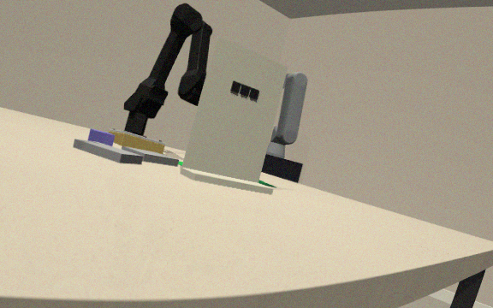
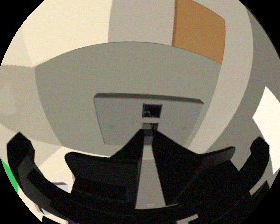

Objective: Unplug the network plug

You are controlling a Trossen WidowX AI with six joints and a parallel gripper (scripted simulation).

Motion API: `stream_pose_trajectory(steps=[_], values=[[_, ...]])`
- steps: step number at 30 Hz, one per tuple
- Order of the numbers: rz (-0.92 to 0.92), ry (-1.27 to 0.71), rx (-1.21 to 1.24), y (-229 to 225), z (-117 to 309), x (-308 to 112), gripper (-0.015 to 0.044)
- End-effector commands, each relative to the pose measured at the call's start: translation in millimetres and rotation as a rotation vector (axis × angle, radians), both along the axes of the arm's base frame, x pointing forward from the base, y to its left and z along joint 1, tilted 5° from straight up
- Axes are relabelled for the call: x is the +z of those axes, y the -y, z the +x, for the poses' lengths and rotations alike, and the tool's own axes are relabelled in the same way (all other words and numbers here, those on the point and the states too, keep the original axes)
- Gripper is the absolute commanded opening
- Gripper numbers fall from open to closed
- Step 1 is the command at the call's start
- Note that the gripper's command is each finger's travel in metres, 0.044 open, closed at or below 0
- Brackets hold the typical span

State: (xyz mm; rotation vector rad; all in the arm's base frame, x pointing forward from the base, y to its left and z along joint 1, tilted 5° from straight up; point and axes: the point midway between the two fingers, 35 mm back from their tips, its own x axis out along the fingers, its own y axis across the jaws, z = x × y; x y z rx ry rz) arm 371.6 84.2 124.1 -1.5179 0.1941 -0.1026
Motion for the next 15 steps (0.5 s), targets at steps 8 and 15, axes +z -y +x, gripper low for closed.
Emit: stream_pose_trajectory(steps=[8,15], values=[[-0.005,-0.003,0.003,0.5,-8.9,-0.5,0.0],[-0.005,-0.003,0.003,0.8,-13.6,-0.3,0.0]])
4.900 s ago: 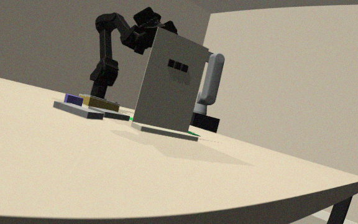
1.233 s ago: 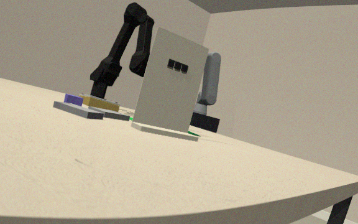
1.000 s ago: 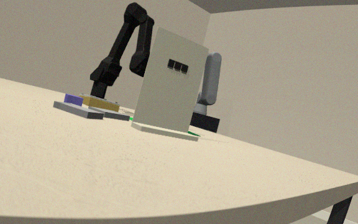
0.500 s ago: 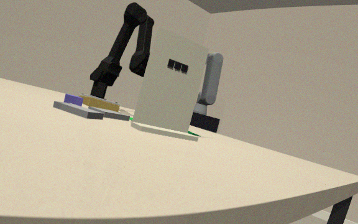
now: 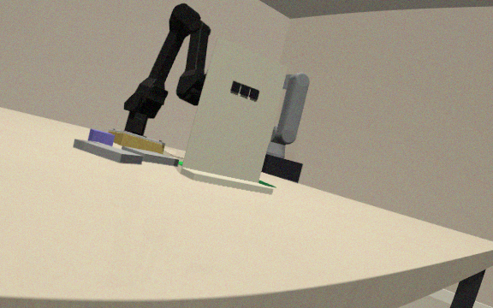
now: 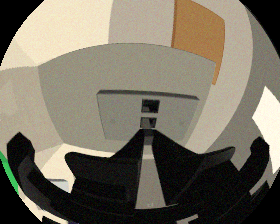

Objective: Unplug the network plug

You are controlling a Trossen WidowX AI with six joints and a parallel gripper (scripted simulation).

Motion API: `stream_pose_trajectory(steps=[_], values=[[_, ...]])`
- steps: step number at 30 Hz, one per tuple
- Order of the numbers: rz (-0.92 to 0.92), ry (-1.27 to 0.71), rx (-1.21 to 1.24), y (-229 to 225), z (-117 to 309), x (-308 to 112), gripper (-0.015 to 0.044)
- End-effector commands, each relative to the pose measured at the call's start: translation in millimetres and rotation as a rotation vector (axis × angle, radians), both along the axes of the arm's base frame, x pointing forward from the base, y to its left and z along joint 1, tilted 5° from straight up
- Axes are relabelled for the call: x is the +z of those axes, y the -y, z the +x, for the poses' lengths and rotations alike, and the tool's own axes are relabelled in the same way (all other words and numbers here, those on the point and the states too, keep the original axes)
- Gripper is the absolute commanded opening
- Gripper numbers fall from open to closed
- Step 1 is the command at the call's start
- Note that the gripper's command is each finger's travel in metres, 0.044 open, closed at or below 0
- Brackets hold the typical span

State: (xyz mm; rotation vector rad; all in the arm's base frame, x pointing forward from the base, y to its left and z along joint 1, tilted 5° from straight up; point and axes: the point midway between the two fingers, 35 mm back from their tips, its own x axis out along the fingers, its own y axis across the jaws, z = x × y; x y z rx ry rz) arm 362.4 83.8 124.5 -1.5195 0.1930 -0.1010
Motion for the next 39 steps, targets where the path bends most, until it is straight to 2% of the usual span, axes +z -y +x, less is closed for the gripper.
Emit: stream_pose_trajectory(steps=[1,39], values=[[-0.003,-0.003,0.001,0,-5,-1,0.0],[-0.003,-0.005,0.001,-2,-33,0,0.0]])
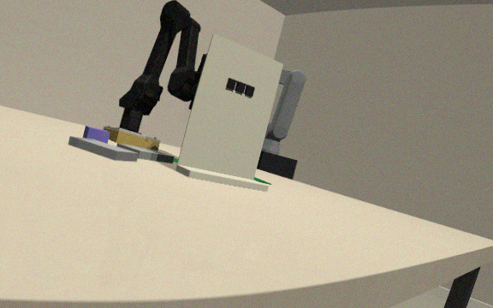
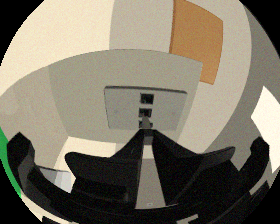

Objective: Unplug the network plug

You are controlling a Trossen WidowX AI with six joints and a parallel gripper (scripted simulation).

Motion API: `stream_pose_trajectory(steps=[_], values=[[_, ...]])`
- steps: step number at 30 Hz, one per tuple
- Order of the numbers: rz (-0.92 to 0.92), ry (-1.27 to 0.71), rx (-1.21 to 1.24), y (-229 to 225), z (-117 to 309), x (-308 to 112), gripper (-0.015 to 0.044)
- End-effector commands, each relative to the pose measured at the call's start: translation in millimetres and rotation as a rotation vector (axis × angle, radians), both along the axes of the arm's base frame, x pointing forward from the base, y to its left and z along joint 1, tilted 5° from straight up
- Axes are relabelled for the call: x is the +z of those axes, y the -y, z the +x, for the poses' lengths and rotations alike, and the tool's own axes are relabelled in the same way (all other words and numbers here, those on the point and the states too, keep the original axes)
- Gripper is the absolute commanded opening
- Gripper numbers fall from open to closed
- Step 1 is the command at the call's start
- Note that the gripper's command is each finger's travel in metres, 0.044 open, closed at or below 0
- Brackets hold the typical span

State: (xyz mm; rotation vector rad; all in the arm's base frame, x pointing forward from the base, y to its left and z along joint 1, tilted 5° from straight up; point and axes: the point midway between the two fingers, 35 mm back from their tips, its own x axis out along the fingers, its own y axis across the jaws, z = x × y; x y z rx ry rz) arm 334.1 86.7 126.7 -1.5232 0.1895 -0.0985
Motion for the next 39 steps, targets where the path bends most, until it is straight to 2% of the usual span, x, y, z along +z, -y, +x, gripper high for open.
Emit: stream_pose_trajectory(steps=[1,39], values=[[0.0,-0.006,-0.003,1,-5,-2,0.0],[0.001,-0.003,0.0,-4,-26,2,0.0]])
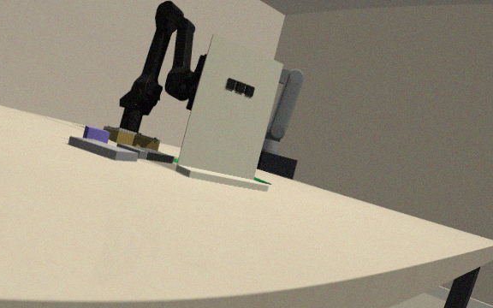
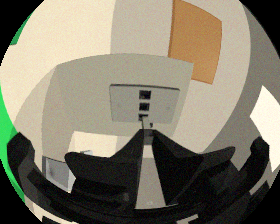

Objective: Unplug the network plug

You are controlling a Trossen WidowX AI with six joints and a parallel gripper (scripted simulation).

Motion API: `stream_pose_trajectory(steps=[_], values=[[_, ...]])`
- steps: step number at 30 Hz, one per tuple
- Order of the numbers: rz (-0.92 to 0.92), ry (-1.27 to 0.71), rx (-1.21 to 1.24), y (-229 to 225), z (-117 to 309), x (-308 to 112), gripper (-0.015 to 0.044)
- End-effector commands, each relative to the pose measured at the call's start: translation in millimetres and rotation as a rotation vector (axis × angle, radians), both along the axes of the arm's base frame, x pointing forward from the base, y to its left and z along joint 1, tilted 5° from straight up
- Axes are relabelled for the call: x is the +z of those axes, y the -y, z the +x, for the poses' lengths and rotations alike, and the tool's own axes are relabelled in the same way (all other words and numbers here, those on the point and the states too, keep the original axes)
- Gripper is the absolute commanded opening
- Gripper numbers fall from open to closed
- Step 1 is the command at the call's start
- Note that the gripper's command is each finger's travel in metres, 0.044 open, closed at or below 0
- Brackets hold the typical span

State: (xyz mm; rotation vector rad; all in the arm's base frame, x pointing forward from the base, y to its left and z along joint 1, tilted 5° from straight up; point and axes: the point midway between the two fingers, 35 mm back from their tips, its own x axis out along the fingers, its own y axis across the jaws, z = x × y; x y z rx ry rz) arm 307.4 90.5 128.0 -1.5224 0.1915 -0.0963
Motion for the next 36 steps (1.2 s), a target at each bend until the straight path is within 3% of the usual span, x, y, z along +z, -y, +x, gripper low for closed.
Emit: stream_pose_trajectory(steps=[1,36], values=[[0.0,0.0,0.0,0,0,1,0.0],[-0.001,-0.005,-0.003,13,-14,53,0.0]])
